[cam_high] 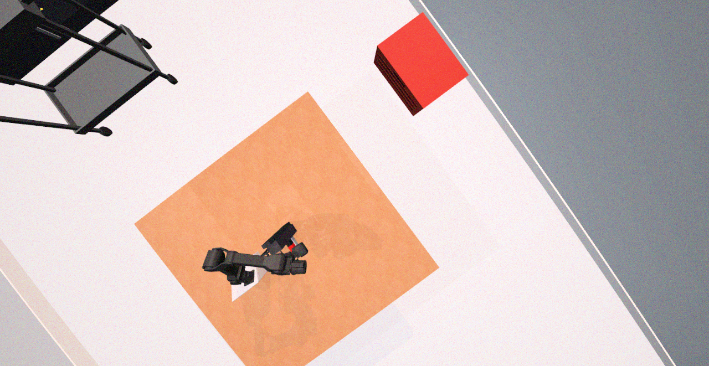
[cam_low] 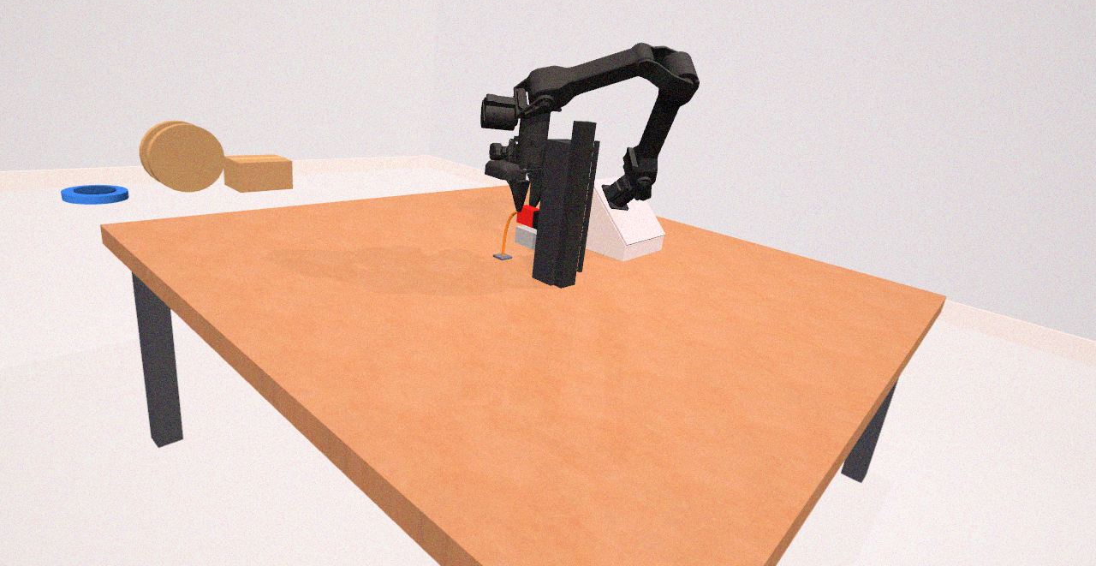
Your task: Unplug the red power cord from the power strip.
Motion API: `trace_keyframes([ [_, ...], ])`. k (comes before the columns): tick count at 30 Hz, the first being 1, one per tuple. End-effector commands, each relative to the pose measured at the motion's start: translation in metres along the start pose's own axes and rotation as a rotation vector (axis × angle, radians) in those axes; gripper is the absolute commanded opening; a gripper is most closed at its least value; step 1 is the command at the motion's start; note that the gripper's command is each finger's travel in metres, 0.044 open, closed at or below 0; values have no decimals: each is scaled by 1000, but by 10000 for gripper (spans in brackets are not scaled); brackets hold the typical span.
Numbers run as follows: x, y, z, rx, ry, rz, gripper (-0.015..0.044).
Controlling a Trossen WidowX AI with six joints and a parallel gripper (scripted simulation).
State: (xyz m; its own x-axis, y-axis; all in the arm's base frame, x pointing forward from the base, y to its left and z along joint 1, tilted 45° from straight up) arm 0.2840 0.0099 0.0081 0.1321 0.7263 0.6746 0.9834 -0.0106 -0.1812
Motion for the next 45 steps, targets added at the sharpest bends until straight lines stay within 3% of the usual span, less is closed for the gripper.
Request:
trace_keyframes([
  [1, 1, -2, 3, 6, 5, 5, 160],
  [2, 1, -2, 3, 6, 5, 5, 160],
  [5, 0, 0, 0, 1, 0, 0, 81],
  [15, 0, 0, 0, 1, 0, 0, 0],
  [45, -45, 11, -4, 1, -3, 4, 0],
])
Point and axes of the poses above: the point midway between the two fingers, 35 mm back from their tips, its own z axis out along the fingers, its own y axis across the jaws, x = y × z, the point moved 1 cm from there along -z, back along the fingers, and after that the axes turned 13 degrees about z, right-handed, at the moved point
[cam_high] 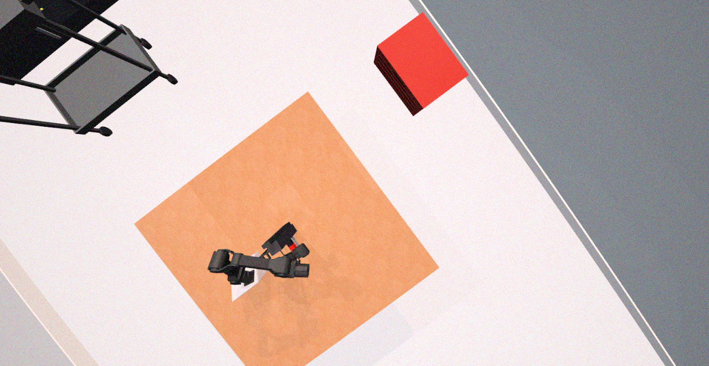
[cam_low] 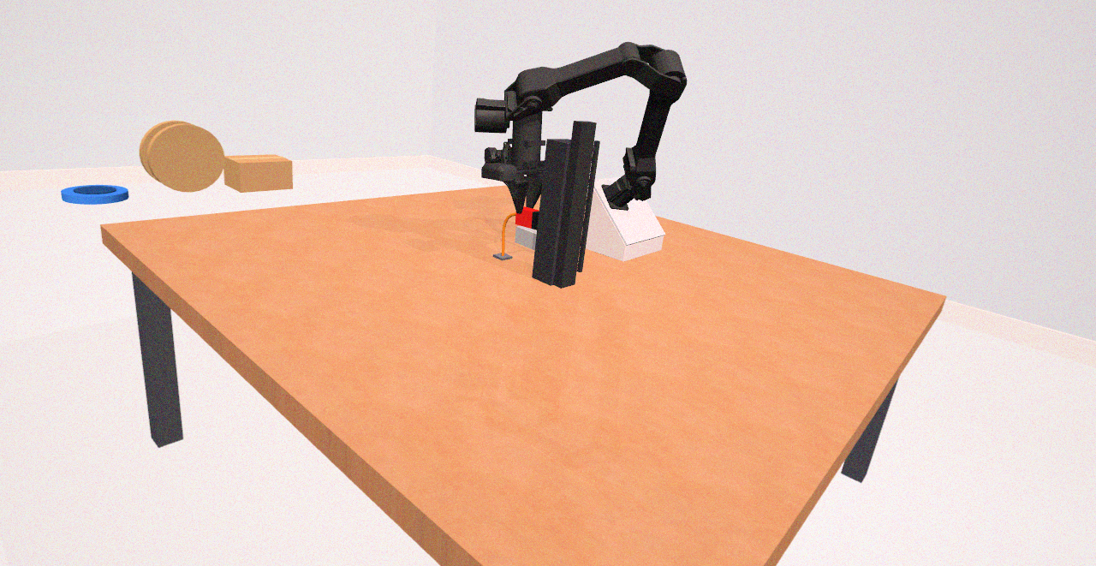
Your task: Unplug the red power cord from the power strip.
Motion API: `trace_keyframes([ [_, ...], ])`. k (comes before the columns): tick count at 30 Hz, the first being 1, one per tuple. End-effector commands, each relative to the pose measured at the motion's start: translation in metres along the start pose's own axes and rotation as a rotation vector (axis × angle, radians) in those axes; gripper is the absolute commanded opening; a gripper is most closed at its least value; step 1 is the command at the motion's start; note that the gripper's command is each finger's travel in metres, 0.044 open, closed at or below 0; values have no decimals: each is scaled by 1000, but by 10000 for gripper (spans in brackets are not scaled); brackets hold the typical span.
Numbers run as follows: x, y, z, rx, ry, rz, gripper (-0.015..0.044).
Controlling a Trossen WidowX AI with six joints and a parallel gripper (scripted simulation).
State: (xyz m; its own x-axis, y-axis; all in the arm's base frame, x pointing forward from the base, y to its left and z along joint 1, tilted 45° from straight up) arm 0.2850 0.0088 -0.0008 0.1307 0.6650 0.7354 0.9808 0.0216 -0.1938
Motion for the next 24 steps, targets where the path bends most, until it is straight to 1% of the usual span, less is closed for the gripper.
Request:
trace_keyframes([
  [1, -39, 8, -13, -31, -88, 17, 0],
  [6, -47, 9, -15, -30, -88, 17, 0],
  [7, -37, 7, -12, -26, -92, 5, 26],
  [12, -37, 7, -12, -26, -92, 5, 157],
  [21, -37, 7, -12, -26, -92, 5, 160],
  [24, -38, 7, -18, -27, -83, 18, 160],
])
Point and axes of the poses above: the point midway between the two fingers, 35 mm back from their tips, its own z axis out along the fingers, its own y axis across the jaws, x = y × z, the point moved 1 cm from there along -z, back along the fingers, and after that the axes turned 13 degrees about z, right-handed, at the moved point
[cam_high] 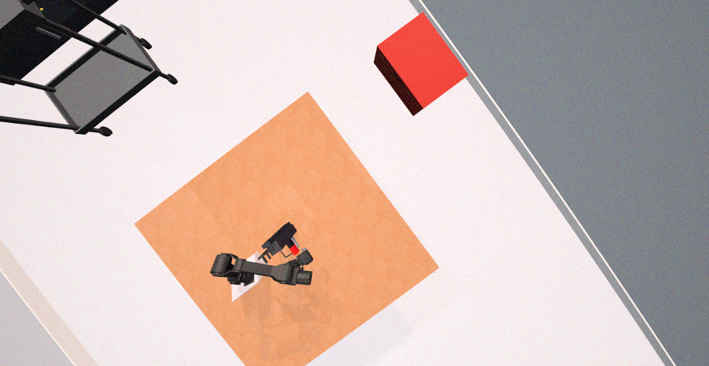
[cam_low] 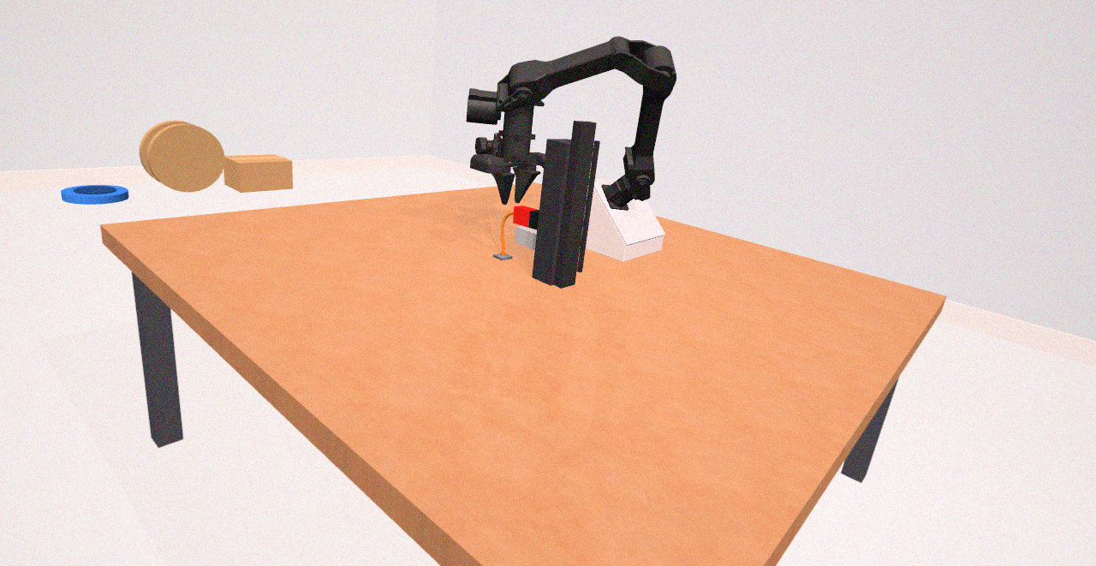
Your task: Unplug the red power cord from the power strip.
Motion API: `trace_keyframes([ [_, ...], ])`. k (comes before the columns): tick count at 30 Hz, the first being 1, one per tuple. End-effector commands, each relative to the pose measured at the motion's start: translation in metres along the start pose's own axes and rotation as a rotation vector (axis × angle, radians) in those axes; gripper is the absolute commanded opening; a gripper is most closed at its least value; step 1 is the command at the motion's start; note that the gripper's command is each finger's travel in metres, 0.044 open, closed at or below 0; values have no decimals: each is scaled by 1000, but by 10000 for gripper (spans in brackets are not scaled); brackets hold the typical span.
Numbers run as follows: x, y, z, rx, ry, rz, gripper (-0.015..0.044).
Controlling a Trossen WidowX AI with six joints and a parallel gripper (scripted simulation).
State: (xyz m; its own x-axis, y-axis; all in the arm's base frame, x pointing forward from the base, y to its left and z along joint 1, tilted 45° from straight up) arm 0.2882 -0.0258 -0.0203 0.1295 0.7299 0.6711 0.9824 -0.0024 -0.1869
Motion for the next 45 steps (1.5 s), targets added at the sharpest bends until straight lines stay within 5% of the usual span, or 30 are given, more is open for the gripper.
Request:
trace_keyframes([
  [1, -1, 1, -5, -5, 8, 7, 160],
  [45, 39, -10, 5, -4, 10, 7, 160],
])
Point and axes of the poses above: the point midway between the two fingers, 35 mm back from their tips, its own z axis out along the fingers, its own y axis across the jaws, x = y × z, the point moved 1 cm from there along -z, back along the fingers, and after that the axes turned 13 degrees about z, right-handed, at the moved point
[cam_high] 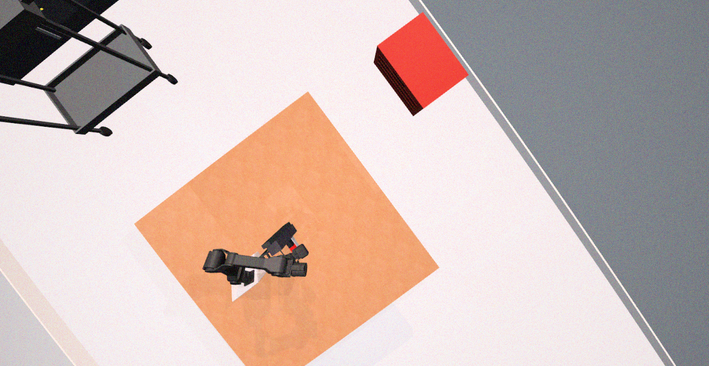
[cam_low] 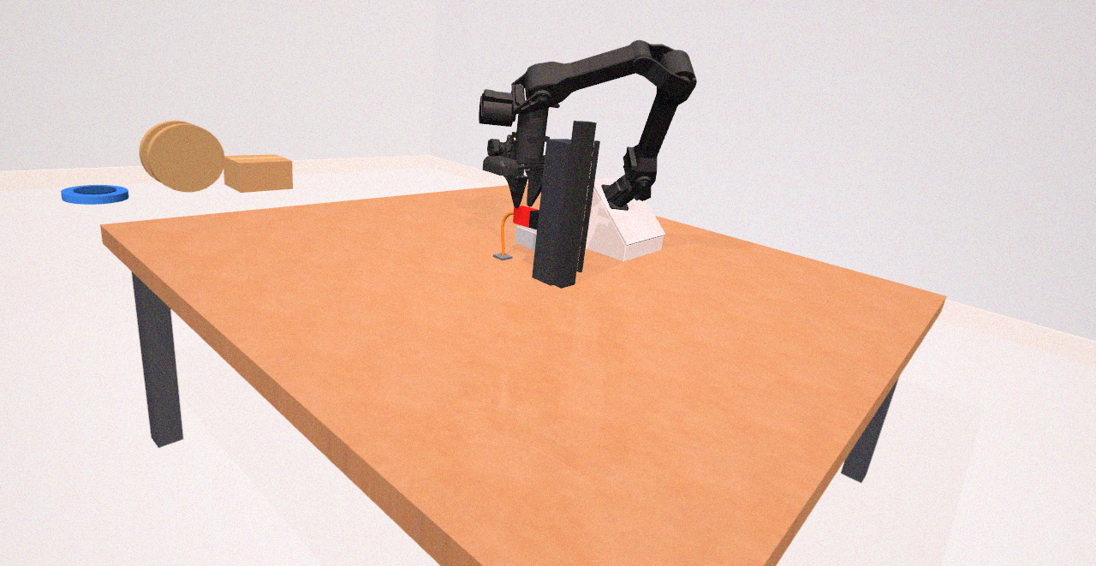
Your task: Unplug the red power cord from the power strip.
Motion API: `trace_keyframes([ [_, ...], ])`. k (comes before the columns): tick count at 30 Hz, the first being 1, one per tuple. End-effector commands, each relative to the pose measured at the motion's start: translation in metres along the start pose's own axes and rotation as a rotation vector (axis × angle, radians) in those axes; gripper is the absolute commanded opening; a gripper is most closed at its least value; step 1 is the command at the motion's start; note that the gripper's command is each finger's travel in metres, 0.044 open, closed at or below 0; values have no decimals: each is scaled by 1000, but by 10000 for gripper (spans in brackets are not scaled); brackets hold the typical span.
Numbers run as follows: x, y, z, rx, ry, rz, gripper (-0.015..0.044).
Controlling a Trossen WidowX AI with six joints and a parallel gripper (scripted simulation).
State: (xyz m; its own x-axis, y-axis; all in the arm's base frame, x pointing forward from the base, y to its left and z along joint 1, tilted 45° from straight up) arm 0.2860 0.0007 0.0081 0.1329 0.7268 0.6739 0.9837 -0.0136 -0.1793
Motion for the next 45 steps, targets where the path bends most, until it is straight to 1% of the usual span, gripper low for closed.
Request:
trace_keyframes([
  [1, 1, -2, 8, 9, 5, 4, 160],
  [10, 1, -2, 9, 9, 5, 4, 160],
  [14, 1, -1, 7, 4, 1, -1, 55],
  [22, 1, -1, 7, 4, 1, -1, 2],
  [45, -31, 9, 5, 5, -2, 2, 0],
])
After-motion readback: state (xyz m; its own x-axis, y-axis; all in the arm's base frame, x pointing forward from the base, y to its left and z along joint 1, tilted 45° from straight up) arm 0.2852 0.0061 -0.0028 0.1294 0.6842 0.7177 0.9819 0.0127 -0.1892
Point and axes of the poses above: the point midway between the two fingers, 35 mm back from their tips, its own z axis out along the fingers, its own y axis across the jaws, x = y × z, the point moved 1 cm from there along -z, back along the fingers, and after that the axes turned 13 degrees about z, right-handed, at the moved point
